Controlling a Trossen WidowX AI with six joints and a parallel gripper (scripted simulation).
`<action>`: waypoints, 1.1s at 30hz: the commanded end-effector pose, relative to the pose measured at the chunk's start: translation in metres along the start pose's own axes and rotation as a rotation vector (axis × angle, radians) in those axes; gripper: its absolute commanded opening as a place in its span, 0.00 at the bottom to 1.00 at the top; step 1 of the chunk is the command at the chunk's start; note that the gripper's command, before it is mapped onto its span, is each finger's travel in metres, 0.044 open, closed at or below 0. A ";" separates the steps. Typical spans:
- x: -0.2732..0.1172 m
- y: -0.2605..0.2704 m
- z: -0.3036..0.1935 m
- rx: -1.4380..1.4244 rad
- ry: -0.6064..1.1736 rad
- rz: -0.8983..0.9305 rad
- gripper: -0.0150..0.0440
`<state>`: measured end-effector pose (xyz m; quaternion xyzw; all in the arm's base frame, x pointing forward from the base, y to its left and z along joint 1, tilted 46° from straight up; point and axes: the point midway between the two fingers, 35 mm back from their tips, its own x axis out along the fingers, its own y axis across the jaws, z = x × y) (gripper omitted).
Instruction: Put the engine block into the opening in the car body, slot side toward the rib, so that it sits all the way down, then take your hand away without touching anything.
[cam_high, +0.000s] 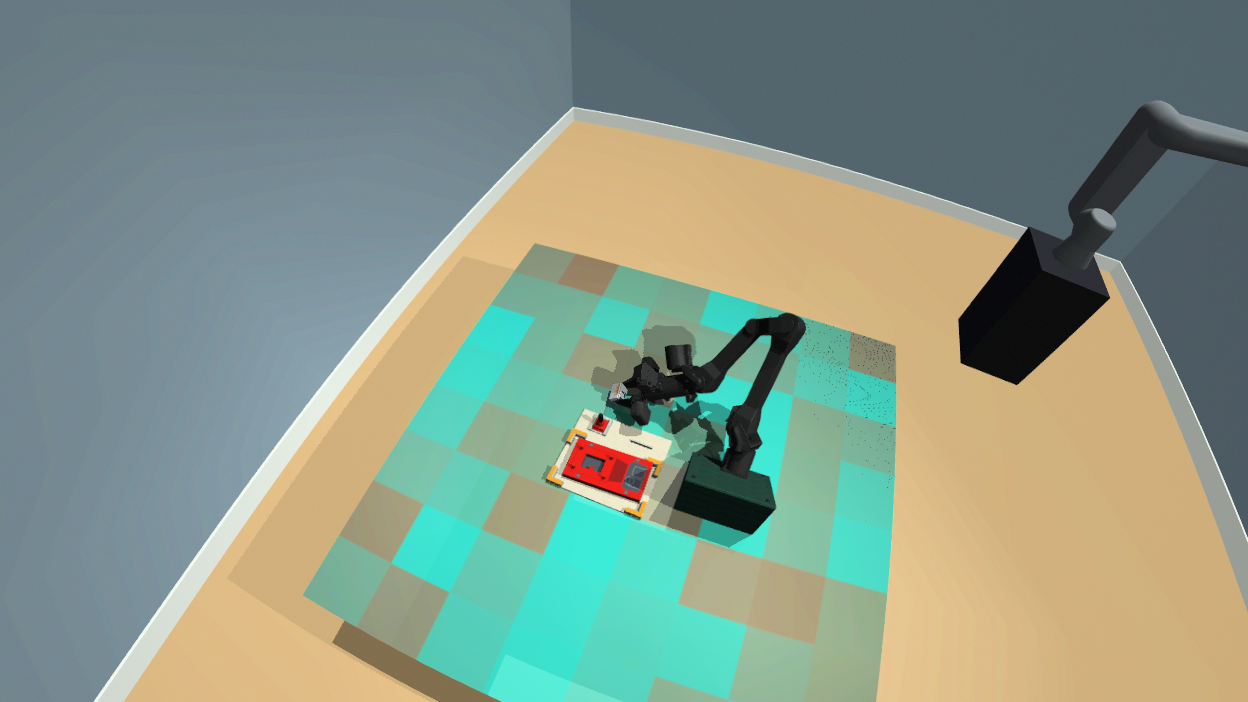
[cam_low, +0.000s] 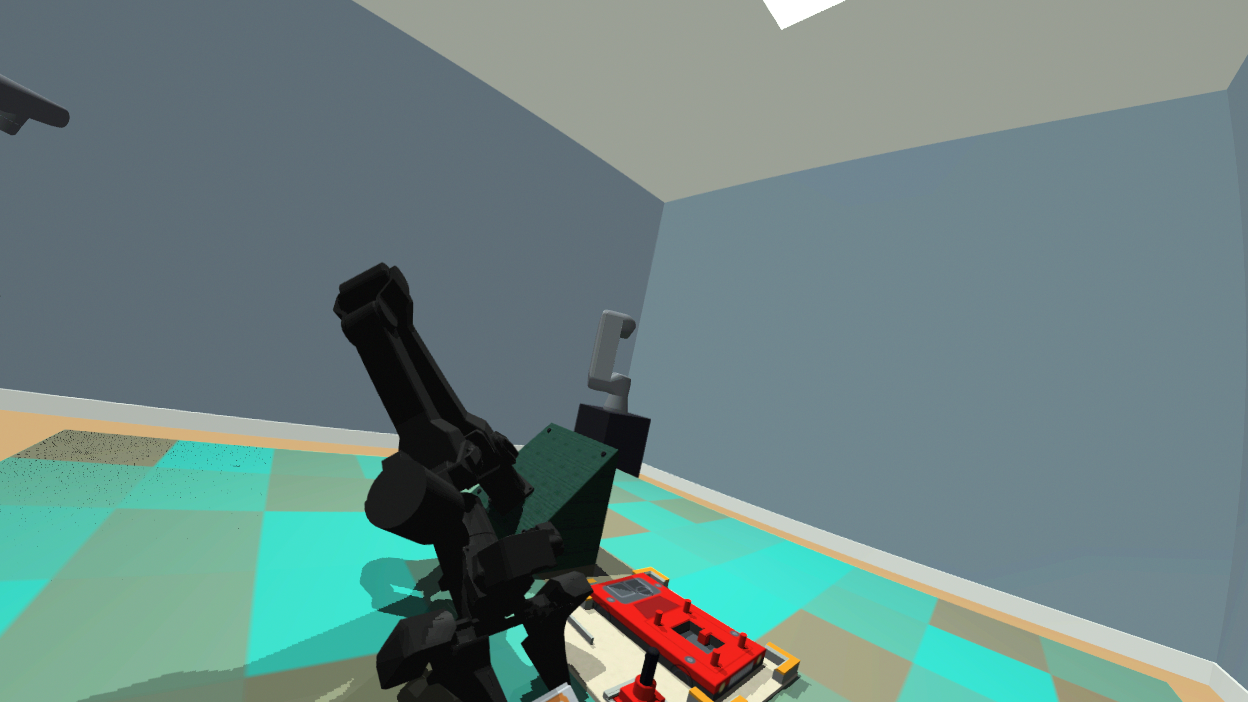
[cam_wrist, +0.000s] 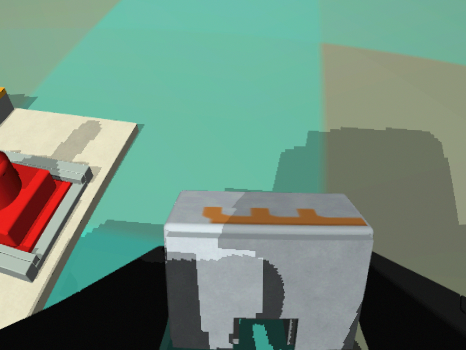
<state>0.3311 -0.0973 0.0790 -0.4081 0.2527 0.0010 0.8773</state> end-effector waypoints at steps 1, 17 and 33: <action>0.000 0.000 0.000 0.000 0.001 0.000 0.83; -0.020 0.000 0.006 0.000 0.016 0.000 1.00; -0.039 -0.002 0.013 -0.006 0.012 -0.002 1.00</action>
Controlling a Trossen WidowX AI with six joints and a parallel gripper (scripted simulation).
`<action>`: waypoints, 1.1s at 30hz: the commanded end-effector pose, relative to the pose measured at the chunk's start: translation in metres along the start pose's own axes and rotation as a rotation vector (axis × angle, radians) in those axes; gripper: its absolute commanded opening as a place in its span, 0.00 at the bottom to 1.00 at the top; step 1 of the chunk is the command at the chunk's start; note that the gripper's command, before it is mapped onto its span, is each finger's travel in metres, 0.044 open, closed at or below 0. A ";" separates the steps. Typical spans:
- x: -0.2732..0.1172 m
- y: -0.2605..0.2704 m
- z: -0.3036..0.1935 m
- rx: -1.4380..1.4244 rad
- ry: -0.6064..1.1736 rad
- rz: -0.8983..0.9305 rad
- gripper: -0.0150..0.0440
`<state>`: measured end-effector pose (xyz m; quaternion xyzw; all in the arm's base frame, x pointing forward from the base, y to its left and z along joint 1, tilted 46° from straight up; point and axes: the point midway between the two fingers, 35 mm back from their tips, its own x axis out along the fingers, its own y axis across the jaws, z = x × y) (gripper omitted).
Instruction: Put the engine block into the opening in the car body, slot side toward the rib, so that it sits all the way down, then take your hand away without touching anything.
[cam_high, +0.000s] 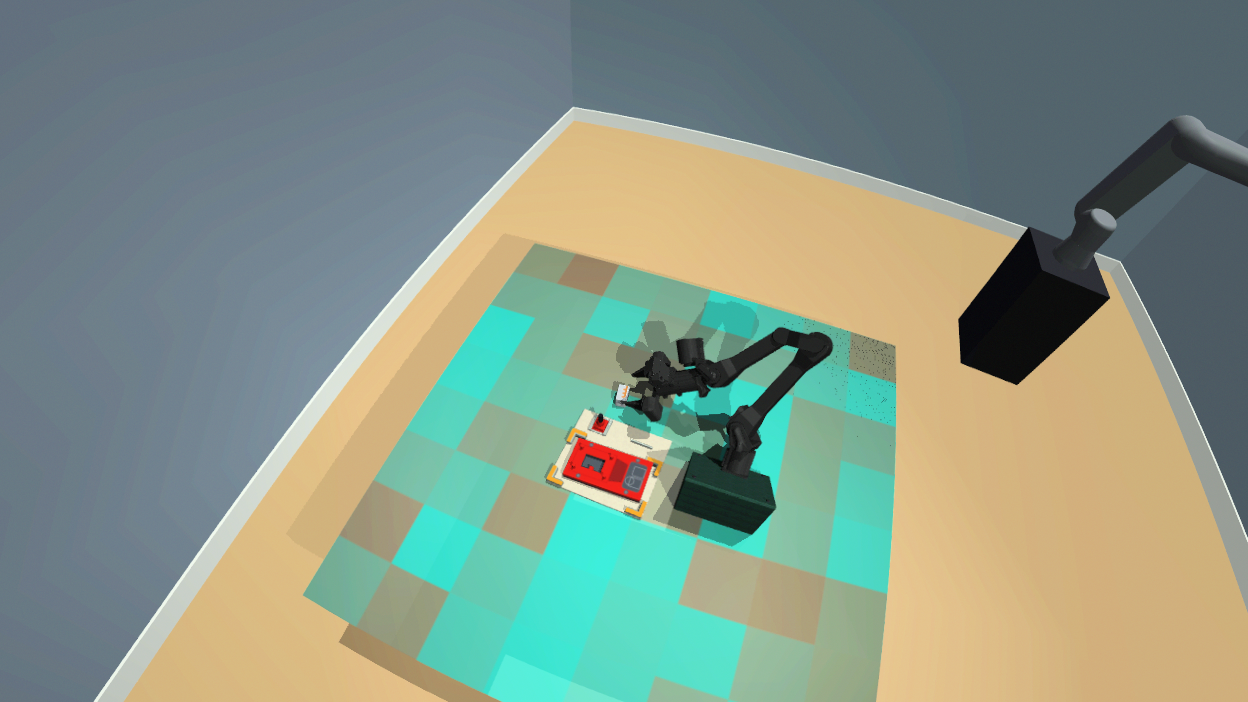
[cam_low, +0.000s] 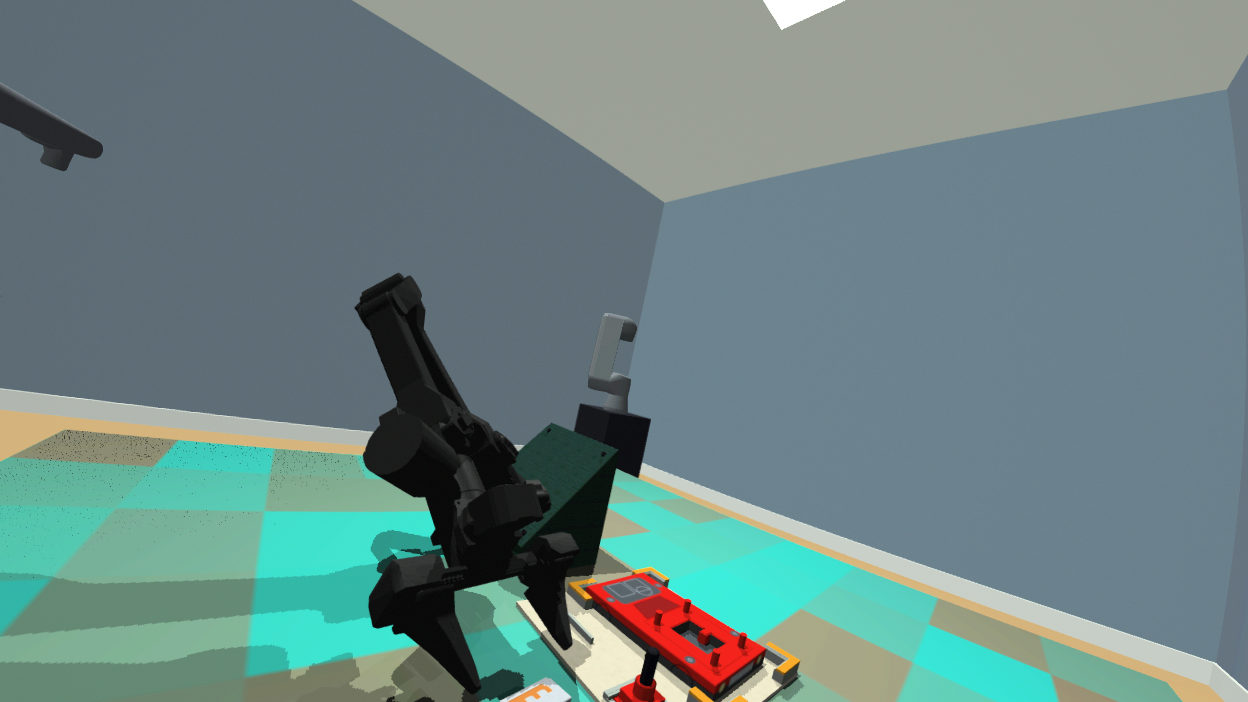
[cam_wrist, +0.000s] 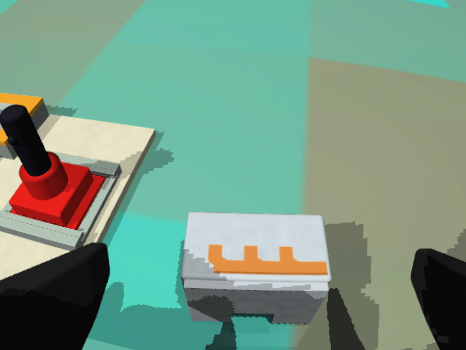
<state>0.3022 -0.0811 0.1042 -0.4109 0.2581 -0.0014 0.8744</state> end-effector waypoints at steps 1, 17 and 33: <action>0.000 0.000 0.000 0.000 -0.001 -0.001 1.00; 0.020 0.005 -0.002 0.131 0.219 0.105 1.00; 0.031 0.011 0.011 0.185 0.612 0.159 1.00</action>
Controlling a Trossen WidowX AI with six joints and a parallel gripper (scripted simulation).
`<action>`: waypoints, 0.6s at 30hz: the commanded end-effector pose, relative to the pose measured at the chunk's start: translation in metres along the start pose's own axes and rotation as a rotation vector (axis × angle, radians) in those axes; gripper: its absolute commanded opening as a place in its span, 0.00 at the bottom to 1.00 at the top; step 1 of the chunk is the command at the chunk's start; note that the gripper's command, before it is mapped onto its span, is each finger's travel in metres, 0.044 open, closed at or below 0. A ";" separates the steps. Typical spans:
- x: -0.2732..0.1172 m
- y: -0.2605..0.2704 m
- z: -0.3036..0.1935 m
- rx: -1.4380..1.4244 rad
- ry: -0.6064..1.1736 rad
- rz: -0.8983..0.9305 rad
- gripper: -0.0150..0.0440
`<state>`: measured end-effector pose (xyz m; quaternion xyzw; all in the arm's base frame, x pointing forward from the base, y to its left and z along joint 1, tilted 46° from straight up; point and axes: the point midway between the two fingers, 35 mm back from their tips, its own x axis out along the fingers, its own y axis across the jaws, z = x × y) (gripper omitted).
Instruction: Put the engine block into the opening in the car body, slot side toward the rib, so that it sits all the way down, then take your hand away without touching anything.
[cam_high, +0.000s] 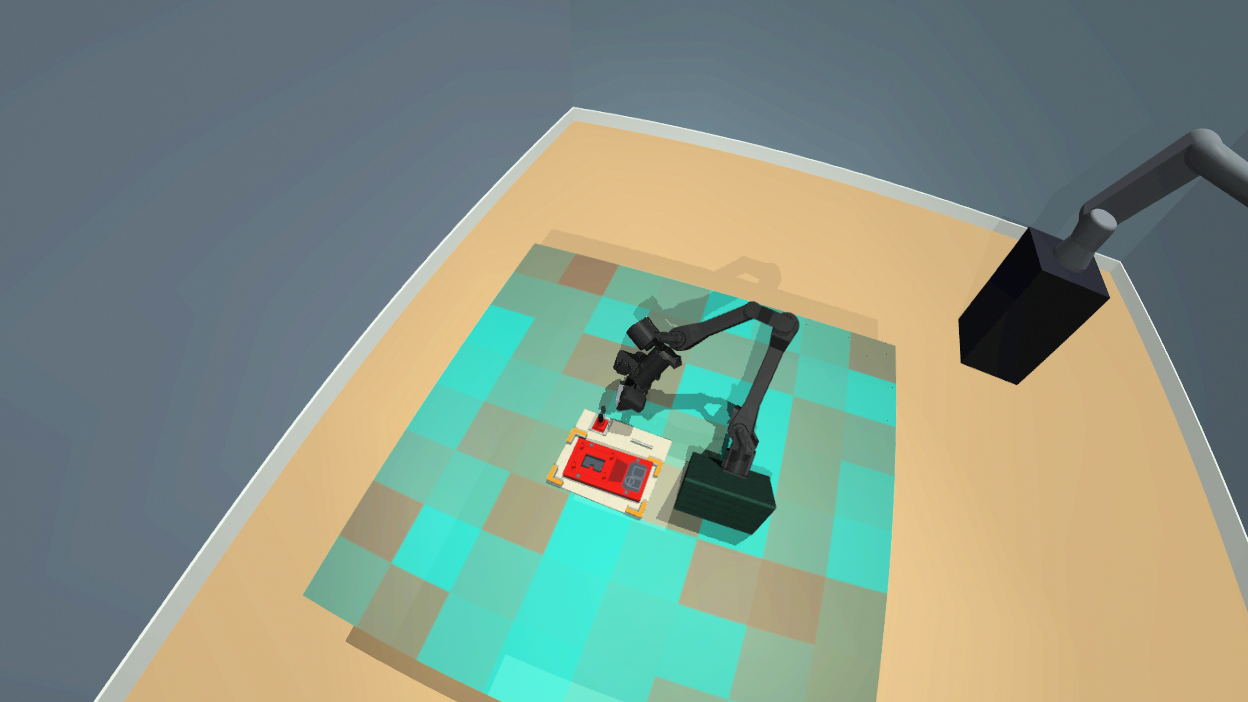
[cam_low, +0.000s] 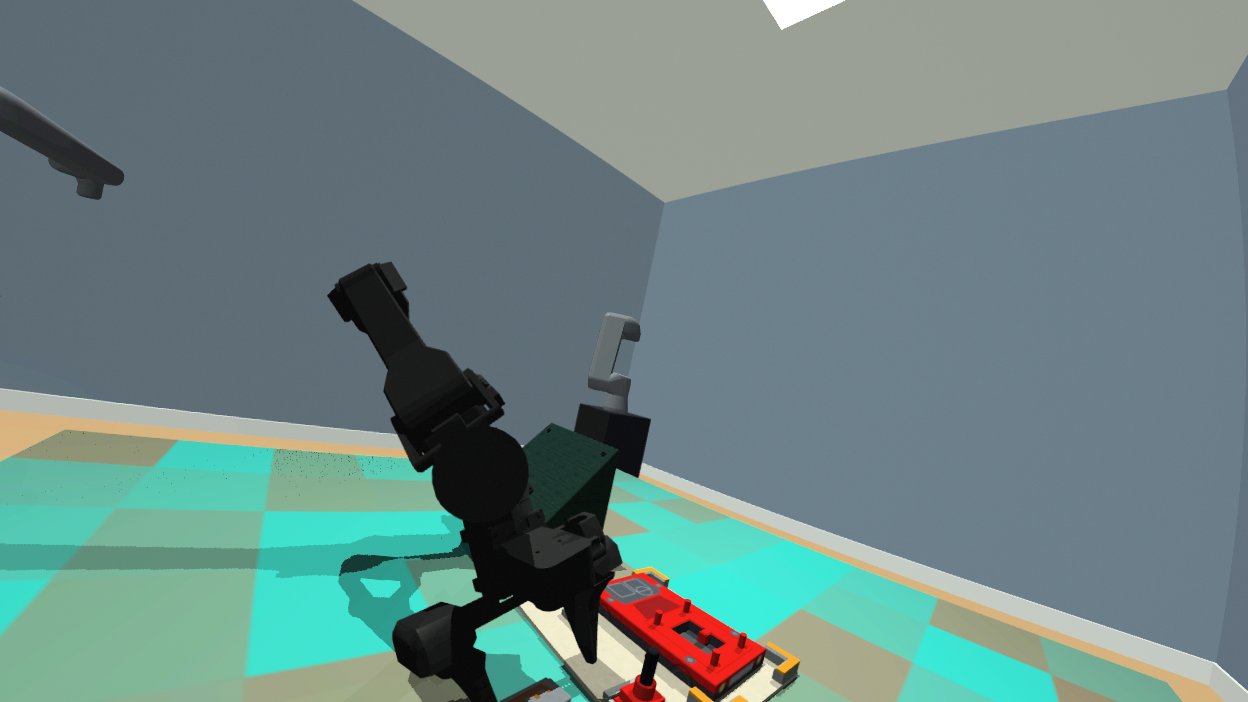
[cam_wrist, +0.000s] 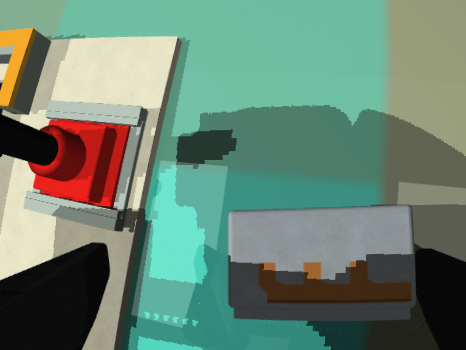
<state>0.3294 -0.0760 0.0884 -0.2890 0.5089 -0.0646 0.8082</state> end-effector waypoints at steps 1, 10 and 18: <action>-0.002 0.003 0.004 -0.001 0.104 -0.014 1.00; -0.018 0.004 0.010 -0.030 0.354 -0.113 1.00; -0.035 0.000 0.019 -0.081 0.474 -0.225 1.00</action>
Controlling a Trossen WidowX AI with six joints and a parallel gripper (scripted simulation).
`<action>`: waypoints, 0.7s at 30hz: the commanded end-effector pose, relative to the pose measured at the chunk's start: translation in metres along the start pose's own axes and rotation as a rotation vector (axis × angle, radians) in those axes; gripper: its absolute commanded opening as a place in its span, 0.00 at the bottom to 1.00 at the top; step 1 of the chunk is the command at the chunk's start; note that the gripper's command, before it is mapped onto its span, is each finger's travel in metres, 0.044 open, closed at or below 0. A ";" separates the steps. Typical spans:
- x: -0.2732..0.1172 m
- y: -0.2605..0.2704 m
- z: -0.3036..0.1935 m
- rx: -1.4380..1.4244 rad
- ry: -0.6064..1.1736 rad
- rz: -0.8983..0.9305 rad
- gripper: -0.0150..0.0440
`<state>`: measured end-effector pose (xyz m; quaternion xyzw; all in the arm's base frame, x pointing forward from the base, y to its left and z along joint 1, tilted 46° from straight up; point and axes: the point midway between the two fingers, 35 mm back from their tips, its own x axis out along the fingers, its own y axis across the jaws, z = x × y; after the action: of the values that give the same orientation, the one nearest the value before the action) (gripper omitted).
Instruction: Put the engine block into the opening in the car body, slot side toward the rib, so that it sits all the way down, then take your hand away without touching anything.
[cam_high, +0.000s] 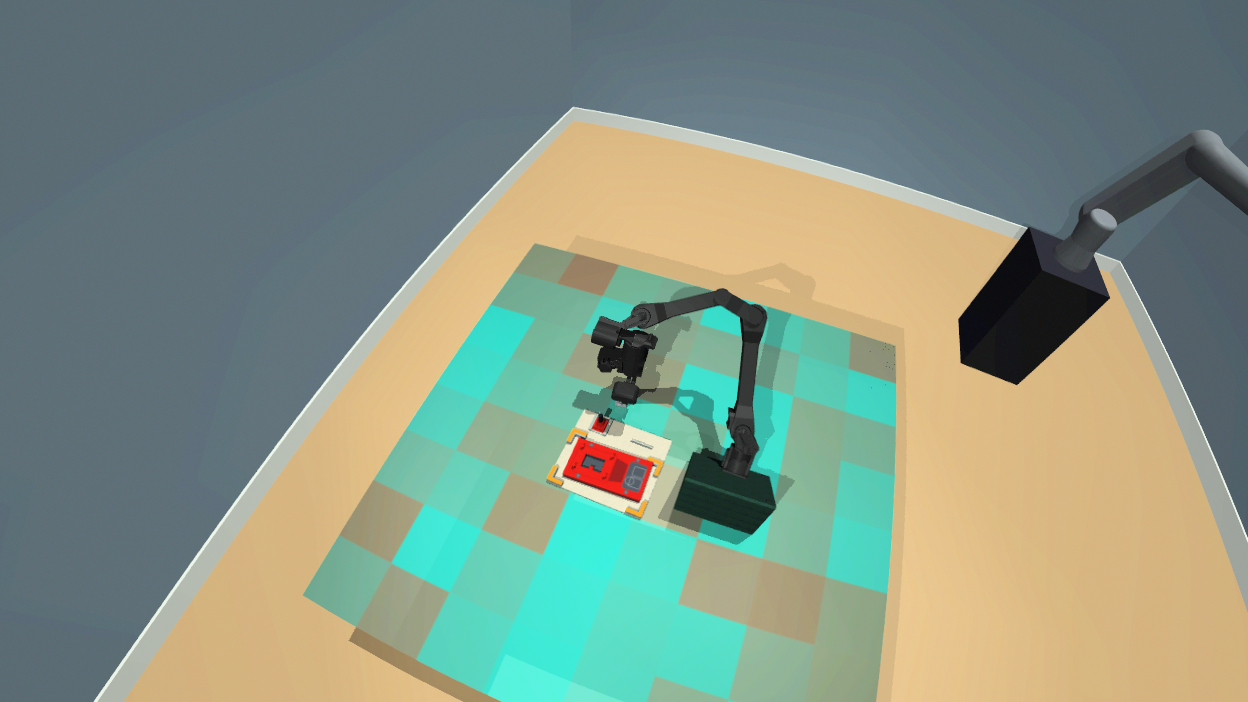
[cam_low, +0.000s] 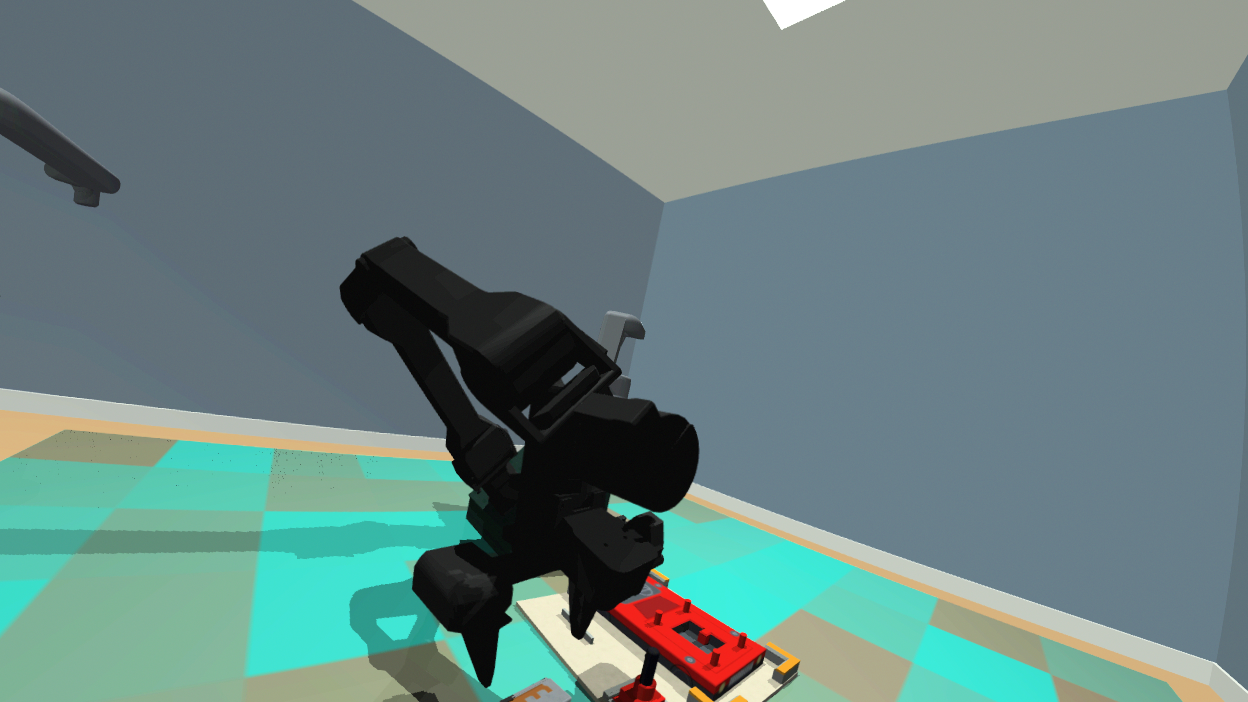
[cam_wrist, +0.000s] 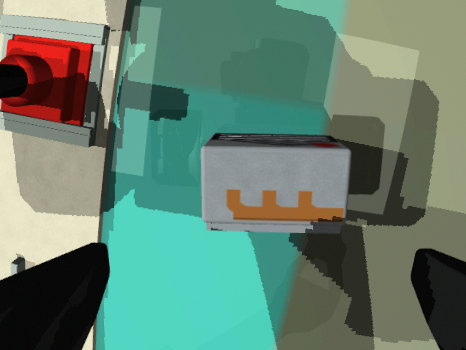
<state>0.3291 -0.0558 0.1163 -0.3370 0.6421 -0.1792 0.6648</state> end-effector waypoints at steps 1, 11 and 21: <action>-0.006 -0.003 0.000 -0.014 0.049 -0.049 1.00; -0.005 -0.002 0.016 -0.013 0.048 -0.049 1.00; 0.011 -0.003 0.015 -0.013 0.048 -0.050 1.00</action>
<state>0.3453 -0.0591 0.1140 -0.3486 0.6474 -0.2015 0.6472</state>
